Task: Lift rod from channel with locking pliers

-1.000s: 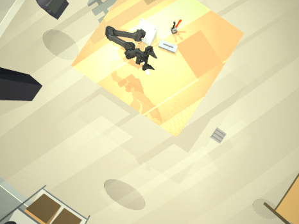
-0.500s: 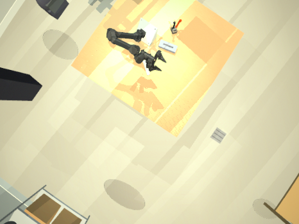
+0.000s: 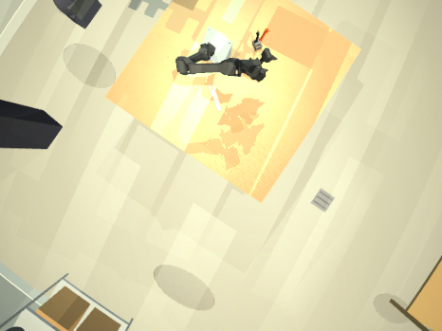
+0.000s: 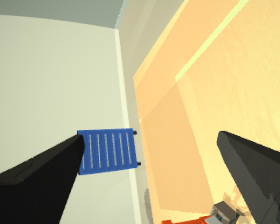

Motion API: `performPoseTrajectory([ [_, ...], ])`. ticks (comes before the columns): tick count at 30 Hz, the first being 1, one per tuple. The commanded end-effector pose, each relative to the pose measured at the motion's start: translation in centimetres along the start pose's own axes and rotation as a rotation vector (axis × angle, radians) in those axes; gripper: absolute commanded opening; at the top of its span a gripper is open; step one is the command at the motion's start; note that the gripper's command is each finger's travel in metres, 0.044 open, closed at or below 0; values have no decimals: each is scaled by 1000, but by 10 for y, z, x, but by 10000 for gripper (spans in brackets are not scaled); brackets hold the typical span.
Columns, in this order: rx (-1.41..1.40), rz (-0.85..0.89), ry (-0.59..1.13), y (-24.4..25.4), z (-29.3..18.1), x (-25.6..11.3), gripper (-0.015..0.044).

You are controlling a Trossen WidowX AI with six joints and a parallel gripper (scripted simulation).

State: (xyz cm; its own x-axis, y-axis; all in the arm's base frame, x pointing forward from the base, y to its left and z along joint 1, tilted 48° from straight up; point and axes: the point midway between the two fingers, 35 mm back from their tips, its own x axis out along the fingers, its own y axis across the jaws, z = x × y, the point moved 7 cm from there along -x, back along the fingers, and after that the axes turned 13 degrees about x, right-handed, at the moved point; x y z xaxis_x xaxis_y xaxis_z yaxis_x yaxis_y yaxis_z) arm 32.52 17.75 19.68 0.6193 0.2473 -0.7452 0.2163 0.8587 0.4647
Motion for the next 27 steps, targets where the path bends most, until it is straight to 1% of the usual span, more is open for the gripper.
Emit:
performPoseTrajectory([
  [1, 63, -147, 165, 19, -48, 40, 440],
  [4, 102, -272, 255, 31, -90, 64, 440],
  [8, 133, -456, 325, 40, -149, 88, 440],
  [11, 62, -584, 325, 34, -194, 102, 440],
  [16, 48, -725, 310, 29, -241, 112, 440],
  [21, 61, -930, 229, 14, -309, 121, 440],
  [27, 49, -1149, 8, -23, -390, 123, 440],
])
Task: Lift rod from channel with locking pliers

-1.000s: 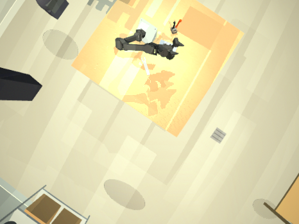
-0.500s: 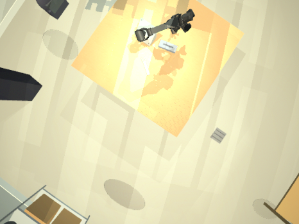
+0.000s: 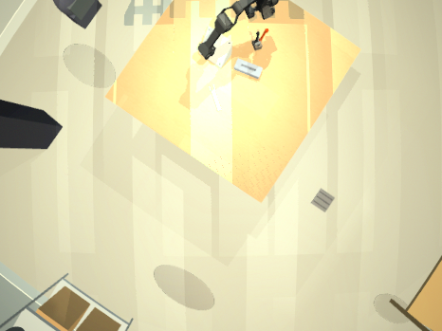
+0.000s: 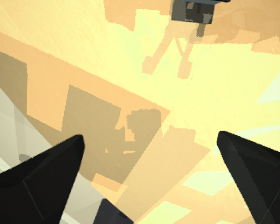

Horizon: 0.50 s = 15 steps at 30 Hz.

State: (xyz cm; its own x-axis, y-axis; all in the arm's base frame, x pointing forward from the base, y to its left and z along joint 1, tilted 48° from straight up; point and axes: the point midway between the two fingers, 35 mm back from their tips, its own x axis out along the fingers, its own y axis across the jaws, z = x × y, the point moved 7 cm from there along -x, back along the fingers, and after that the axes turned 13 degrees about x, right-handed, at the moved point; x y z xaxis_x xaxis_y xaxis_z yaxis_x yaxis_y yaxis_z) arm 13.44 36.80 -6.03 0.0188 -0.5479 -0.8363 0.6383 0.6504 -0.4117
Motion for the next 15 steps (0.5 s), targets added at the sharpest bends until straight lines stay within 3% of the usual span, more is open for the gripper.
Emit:
performPoseTrajectory([
  [1, 67, -126, -142, -14, -43, 35, 440],
  [15, 81, -142, -170, -16, -41, 39, 440],
])
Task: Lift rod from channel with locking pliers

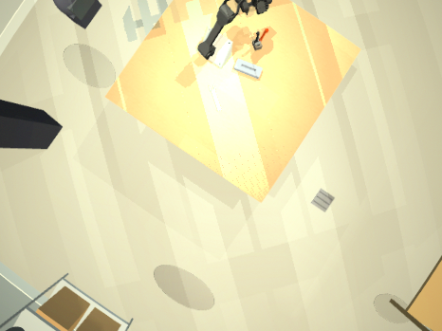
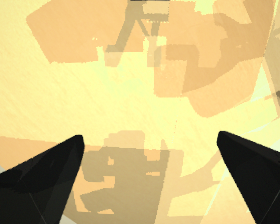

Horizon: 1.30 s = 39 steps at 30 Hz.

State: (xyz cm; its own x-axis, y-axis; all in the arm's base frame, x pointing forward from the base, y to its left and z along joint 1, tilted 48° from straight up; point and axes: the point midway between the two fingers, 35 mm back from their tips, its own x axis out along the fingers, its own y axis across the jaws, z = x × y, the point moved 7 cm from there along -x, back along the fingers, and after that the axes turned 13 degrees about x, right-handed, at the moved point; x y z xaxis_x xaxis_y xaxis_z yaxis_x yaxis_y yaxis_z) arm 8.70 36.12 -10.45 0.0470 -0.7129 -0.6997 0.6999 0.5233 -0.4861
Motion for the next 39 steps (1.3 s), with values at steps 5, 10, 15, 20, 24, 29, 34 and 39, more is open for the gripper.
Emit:
performPoseTrajectory([
  [5, 6, -2, -7, 9, 38, 1, 440],
  [10, 7, -3, -8, 13, 58, 1, 440],
  [15, 7, -3, -9, 17, 75, 4, 440],
  [20, 8, -3, -11, 22, 95, 8, 440],
  [24, 9, -3, -11, 23, 102, 9, 440],
  [29, 9, -3, -12, 26, 112, 9, 440],
  [34, 10, -4, -13, 30, 132, 9, 440],
  [39, 10, -4, -14, 32, 142, 9, 440],
])
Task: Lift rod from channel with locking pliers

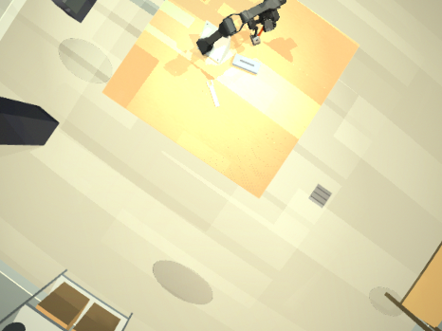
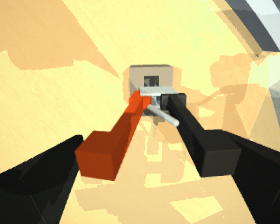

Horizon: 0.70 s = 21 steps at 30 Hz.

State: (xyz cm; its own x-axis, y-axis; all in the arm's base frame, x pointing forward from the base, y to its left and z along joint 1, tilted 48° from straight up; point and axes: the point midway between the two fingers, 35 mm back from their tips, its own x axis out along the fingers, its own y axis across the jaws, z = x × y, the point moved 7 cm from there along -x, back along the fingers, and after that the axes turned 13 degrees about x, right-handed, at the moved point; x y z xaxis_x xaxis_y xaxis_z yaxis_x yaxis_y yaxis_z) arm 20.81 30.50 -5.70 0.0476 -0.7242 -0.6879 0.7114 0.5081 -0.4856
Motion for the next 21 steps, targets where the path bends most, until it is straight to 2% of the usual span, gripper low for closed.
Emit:
performPoseTrajectory([
  [1, -5, 7, -2, 0, 5, -3, 440],
  [21, -5, 7, -3, 0, 5, 25, 440],
])
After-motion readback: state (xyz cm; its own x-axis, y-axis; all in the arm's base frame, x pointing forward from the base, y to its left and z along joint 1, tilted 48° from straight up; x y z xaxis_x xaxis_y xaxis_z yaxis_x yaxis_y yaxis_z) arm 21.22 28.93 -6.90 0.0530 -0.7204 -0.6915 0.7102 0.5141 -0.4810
